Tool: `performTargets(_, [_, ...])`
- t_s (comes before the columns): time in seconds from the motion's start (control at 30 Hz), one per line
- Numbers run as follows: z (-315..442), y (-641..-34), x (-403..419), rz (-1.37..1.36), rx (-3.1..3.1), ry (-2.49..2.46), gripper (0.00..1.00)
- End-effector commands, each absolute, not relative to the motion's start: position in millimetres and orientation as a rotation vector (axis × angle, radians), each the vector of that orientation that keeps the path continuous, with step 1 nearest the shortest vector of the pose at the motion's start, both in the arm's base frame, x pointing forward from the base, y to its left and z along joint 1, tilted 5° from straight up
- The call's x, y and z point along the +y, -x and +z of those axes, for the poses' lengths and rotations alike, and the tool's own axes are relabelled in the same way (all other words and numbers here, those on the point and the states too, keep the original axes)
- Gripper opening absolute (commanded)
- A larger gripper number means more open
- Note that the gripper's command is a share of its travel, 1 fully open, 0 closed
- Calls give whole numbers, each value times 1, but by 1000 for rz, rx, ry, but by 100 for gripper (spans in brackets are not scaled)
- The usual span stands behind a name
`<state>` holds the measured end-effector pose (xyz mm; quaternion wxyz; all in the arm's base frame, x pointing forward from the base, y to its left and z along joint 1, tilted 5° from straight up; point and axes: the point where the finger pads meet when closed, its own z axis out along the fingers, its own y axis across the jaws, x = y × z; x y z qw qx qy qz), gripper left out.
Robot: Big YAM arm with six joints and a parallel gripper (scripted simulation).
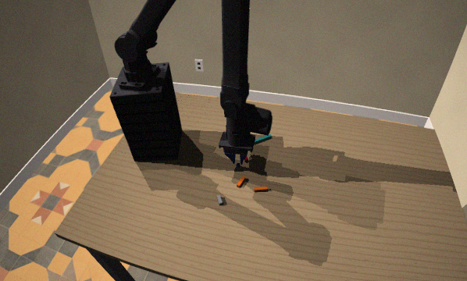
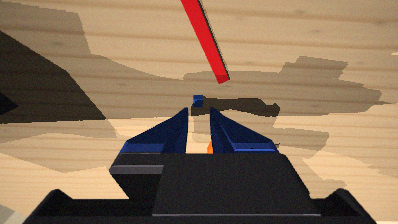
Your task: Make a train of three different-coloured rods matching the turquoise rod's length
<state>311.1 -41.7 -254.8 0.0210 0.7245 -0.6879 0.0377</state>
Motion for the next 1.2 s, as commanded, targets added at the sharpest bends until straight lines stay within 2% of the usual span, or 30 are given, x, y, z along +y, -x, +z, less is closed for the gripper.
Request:
performTargets(0.0, [-260,-304,-42,105,-2135,-2247,23])
performTargets(1.17, [-260,-304,-42,107,-2136,-2247,23])
